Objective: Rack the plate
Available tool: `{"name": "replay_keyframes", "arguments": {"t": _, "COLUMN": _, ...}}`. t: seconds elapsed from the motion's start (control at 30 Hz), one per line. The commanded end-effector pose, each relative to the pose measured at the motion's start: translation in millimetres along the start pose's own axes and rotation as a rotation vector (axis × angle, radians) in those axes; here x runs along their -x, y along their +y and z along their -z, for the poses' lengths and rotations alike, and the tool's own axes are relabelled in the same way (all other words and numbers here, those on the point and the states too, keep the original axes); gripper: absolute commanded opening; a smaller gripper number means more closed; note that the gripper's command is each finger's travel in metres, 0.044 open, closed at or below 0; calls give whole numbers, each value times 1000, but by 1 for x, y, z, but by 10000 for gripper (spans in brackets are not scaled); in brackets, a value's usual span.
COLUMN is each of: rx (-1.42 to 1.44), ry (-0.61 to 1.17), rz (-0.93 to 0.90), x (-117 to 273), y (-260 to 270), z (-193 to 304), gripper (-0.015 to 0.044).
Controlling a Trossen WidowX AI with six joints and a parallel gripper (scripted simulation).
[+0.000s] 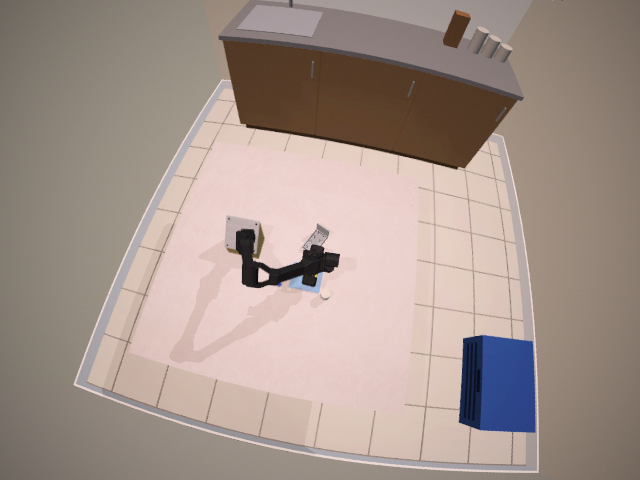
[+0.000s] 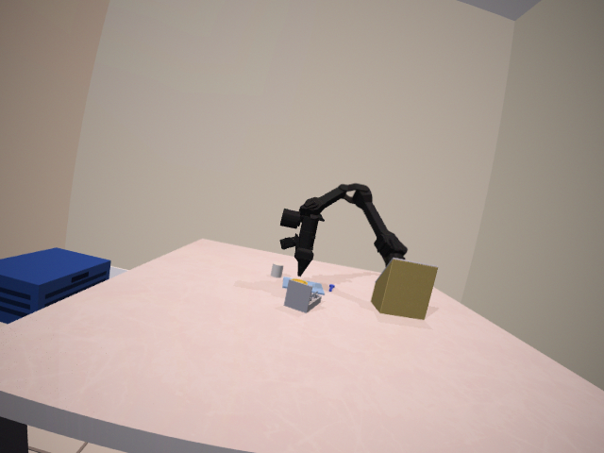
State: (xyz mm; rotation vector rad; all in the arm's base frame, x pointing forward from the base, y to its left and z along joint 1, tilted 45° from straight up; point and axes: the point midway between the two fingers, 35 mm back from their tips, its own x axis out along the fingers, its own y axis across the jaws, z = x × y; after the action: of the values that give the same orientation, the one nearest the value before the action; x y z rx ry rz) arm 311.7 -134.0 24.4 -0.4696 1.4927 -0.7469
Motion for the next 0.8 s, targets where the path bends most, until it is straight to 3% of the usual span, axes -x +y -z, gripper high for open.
{"name": "replay_keyframes", "arguments": {"t": 0.0, "rx": 8, "ry": 8, "rz": 7, "x": -8, "y": 0, "z": 3, "gripper": 400}}
{"name": "replay_keyframes", "arguments": {"t": 0.77, "rx": 9, "ry": 8, "rz": 11, "x": -43, "y": 0, "z": 5, "gripper": 400}}
